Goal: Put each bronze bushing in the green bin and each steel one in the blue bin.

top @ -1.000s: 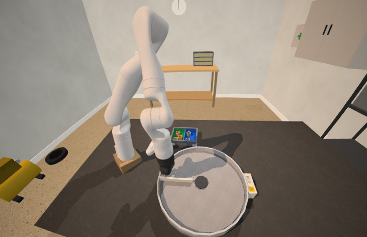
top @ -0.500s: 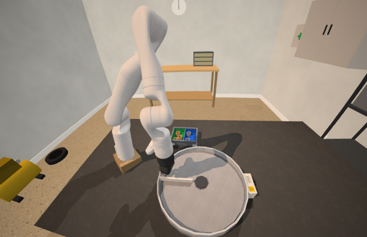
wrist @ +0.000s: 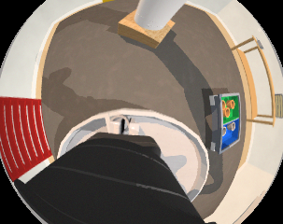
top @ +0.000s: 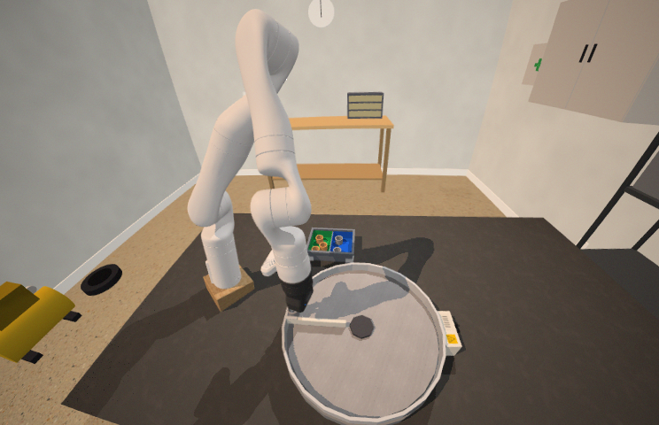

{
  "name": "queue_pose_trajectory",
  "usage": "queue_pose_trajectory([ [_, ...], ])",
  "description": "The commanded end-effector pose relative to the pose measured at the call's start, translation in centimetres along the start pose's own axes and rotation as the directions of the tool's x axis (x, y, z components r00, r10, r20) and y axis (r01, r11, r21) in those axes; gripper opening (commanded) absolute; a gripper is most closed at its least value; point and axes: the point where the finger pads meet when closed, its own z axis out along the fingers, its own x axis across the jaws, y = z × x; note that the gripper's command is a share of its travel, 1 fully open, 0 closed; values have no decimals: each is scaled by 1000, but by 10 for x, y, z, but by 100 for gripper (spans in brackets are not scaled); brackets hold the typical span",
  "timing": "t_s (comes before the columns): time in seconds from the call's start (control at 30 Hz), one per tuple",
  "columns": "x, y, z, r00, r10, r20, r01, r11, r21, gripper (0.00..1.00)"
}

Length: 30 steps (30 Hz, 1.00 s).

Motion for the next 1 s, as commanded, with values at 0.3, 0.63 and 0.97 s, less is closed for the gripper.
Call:
queue_pose_trajectory([
  [0.3,0,0,-4,1000,-1,0,1,1000,-2,0],
  [0.63,0,1,-7,1000,-1,0,1,1000,-3,0],
  [0.97,0,0,-10,1000,-1,0,1,1000,-2,0],
])
